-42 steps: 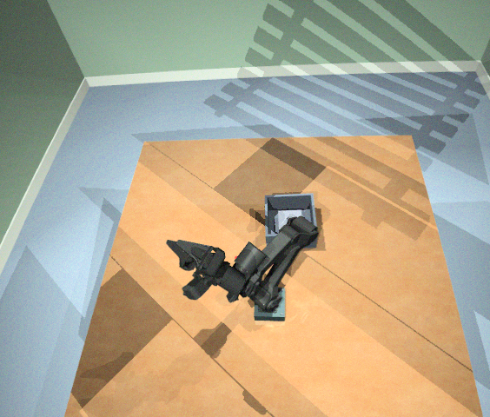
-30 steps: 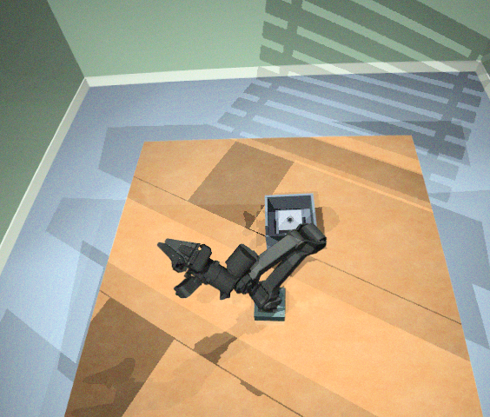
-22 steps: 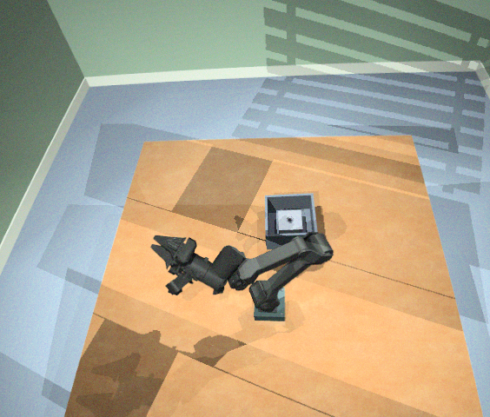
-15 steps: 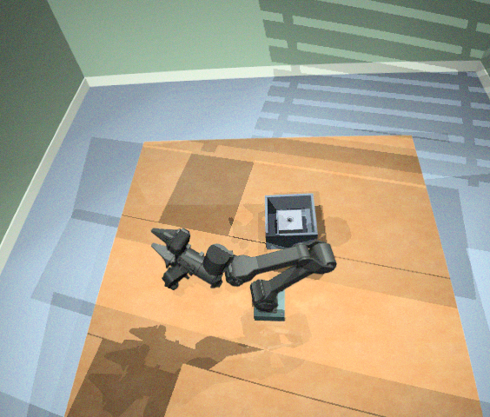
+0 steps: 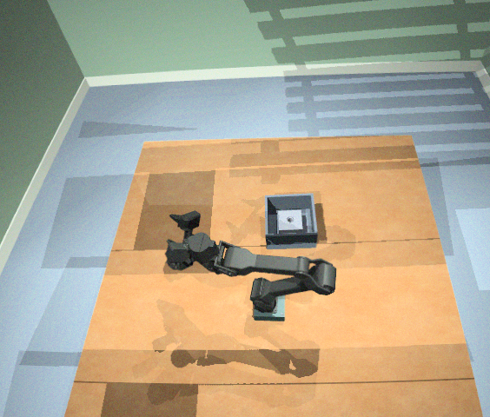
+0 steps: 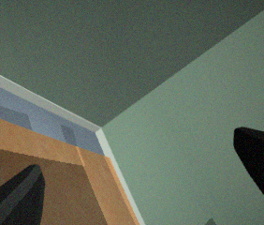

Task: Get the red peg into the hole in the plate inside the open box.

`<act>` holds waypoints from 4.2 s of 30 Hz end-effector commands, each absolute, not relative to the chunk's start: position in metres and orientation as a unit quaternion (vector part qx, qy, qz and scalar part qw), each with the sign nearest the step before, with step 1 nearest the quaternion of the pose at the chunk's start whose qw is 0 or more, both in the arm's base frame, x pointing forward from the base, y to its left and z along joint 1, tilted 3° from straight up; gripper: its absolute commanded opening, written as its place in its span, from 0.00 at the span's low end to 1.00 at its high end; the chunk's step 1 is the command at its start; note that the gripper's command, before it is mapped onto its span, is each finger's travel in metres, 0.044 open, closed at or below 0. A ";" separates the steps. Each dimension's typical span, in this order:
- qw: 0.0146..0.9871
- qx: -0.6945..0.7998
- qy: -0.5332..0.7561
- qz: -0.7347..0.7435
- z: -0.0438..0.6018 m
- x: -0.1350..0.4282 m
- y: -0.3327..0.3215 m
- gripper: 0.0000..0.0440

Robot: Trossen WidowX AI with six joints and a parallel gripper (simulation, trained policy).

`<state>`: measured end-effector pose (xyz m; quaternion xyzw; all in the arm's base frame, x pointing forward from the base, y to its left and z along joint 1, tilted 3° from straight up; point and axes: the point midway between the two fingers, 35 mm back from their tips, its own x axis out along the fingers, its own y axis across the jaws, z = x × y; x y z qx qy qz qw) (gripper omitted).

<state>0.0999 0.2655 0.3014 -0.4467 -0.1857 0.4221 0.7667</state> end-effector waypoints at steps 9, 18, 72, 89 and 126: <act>0.841 -0.348 0.048 0.411 0.244 0.144 0.235 1.00; 0.873 -0.268 0.178 0.367 0.214 0.160 0.210 1.00; 0.714 0.178 0.648 -0.195 0.086 0.144 0.113 1.00; 0.689 0.193 0.654 -0.247 0.032 0.152 0.123 1.00; 0.708 0.139 0.624 -0.299 0.034 0.183 0.108 0.00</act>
